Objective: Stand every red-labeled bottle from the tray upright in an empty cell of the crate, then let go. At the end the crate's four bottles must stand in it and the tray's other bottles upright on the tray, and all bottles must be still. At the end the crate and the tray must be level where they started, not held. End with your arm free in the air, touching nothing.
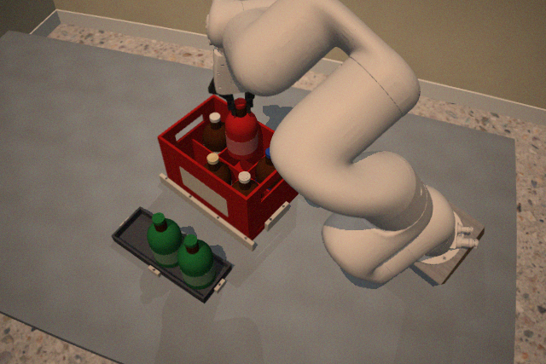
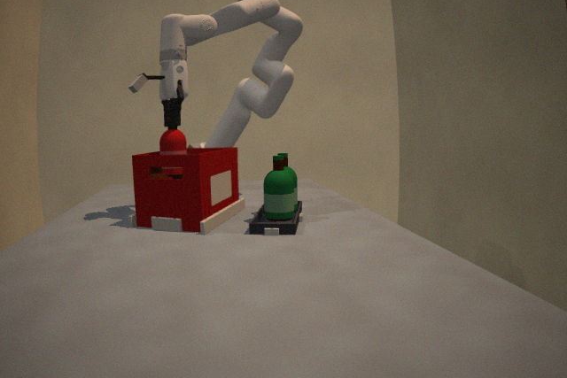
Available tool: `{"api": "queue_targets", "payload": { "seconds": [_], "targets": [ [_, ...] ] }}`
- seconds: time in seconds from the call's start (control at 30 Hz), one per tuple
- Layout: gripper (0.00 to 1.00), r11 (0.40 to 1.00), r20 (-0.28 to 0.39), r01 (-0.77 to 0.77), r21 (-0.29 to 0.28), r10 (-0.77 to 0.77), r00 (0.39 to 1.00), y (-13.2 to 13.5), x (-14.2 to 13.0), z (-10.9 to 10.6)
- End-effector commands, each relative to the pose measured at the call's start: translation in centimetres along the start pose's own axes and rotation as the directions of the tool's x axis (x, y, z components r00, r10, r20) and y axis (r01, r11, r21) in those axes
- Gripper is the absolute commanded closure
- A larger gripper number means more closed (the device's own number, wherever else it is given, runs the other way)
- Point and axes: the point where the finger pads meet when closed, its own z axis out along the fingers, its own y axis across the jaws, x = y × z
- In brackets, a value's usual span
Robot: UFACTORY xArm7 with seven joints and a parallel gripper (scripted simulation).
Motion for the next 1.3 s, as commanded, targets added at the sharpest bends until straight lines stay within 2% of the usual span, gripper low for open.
{"api": "queue_targets", "payload": {
  "seconds": [0.0, 1.27],
  "targets": [
    [1.0, 1.0, -0.006, 0.0, 0.002, 0.0, 1.0, -0.02, 0.15, -0.05],
    [1.0, 1.0, -0.006, 0.0, 0.002, 0.0, 1.0, -0.02, 0.16, 0.45]
  ]
}}
